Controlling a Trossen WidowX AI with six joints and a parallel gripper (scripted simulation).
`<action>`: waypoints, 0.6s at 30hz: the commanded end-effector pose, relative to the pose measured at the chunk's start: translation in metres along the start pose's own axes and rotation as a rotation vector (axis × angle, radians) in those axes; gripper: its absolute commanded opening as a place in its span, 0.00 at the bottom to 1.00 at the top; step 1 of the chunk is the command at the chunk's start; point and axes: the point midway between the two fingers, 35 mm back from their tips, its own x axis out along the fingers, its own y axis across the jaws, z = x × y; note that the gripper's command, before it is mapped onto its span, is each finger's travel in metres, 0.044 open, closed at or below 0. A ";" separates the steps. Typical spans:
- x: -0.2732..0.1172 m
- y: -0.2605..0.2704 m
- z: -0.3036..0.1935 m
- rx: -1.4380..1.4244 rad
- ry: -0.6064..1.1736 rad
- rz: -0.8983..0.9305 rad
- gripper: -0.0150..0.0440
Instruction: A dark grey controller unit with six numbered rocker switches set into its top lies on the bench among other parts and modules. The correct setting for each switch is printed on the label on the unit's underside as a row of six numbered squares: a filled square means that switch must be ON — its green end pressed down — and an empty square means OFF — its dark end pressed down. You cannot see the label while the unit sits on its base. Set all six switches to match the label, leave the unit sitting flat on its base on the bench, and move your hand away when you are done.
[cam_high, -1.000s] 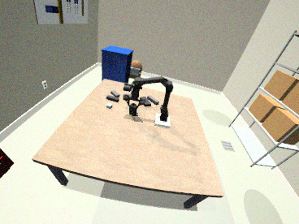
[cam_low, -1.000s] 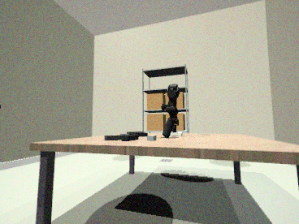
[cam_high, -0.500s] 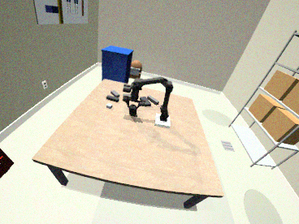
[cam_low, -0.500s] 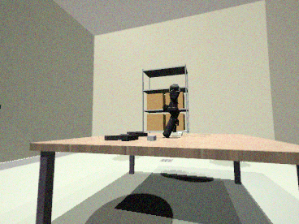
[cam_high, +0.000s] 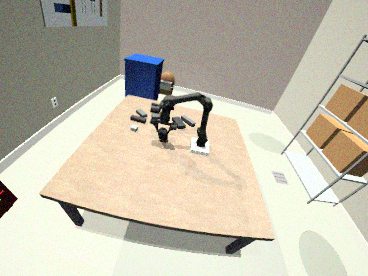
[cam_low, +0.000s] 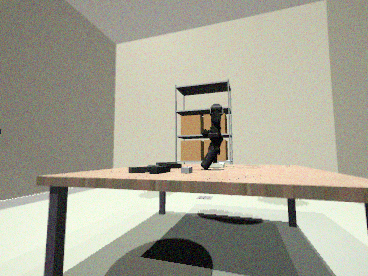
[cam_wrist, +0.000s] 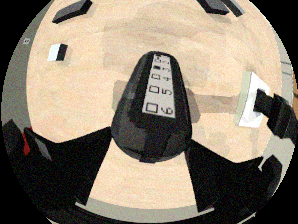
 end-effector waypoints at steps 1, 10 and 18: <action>0.005 -0.001 -0.001 0.008 -0.002 -0.010 0.83; 0.008 -0.001 -0.008 0.008 -0.001 -0.010 0.83; 0.012 -0.001 -0.013 0.008 -0.001 -0.010 0.83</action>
